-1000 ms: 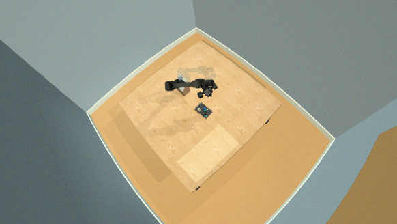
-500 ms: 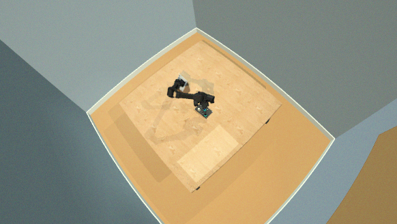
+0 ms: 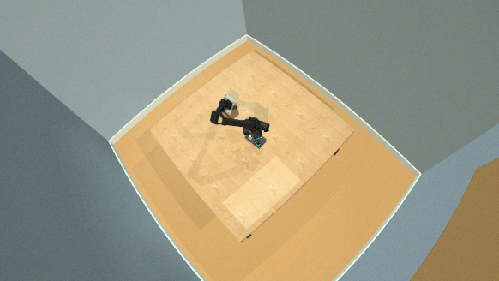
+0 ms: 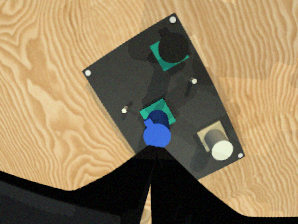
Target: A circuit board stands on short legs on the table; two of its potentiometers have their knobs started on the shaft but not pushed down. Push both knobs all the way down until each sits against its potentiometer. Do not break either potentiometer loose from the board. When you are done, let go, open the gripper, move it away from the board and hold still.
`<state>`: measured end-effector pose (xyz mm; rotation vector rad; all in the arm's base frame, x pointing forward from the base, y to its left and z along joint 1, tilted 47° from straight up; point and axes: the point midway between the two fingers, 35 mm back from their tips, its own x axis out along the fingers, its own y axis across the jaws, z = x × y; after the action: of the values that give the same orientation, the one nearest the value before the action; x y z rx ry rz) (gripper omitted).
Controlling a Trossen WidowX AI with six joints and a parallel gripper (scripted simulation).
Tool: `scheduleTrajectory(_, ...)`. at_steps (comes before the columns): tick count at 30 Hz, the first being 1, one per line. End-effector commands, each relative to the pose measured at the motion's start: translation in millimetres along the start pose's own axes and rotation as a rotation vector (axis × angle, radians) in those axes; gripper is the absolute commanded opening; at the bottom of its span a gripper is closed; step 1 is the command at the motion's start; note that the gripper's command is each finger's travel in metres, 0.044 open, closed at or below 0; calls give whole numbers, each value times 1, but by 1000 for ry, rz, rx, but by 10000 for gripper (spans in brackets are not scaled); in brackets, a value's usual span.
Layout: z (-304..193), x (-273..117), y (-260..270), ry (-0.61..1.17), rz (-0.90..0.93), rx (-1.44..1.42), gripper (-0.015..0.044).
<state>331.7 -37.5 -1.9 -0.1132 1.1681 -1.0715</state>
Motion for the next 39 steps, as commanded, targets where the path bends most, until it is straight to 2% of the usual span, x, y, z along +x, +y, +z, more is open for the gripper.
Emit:
scheduleTrajectory(1, 0, 6, -1, -2, -4, -3, 0)
scheduleTrajectory(10, 0, 20, -1, -2, -5, -3, 0)
scheduleTrajectory(39, 0, 25, -1, -2, -5, -3, 0)
